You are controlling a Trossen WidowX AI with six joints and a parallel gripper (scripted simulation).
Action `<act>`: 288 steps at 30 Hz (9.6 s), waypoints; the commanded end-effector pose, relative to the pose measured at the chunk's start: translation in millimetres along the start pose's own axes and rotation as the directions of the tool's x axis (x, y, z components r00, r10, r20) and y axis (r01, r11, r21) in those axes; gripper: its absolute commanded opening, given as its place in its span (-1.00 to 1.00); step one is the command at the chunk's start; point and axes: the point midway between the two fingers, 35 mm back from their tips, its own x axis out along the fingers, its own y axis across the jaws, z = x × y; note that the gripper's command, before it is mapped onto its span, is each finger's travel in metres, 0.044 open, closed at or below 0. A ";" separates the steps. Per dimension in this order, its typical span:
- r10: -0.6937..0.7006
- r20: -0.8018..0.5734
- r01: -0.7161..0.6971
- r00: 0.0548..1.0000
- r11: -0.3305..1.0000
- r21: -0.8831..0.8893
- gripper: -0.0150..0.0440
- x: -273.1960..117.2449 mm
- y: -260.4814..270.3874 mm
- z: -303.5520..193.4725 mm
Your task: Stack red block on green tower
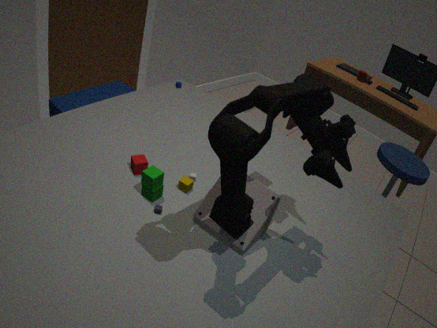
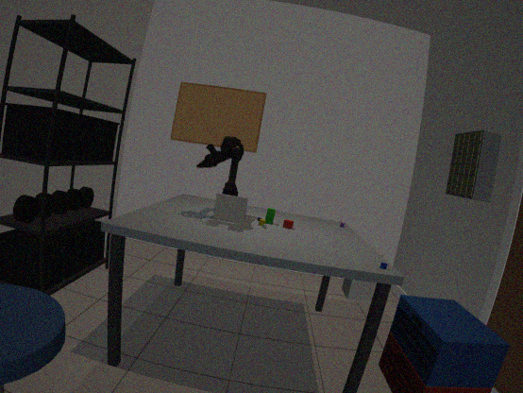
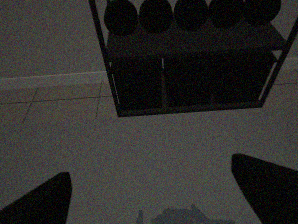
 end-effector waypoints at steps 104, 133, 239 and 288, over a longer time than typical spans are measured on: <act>-0.069 -0.850 -0.420 0.522 -0.888 -0.186 1.00 -337.3 -112.9 -467.4; -0.071 -0.850 -0.421 0.522 -0.888 -0.184 1.00 -324.3 -115.1 -486.5; -0.070 -0.847 -0.423 0.527 -0.886 -0.190 -0.49 -280.6 -158.4 -350.7; -0.066 -0.846 -0.418 0.528 -0.888 -0.192 1.00 -280.3 -157.7 -350.7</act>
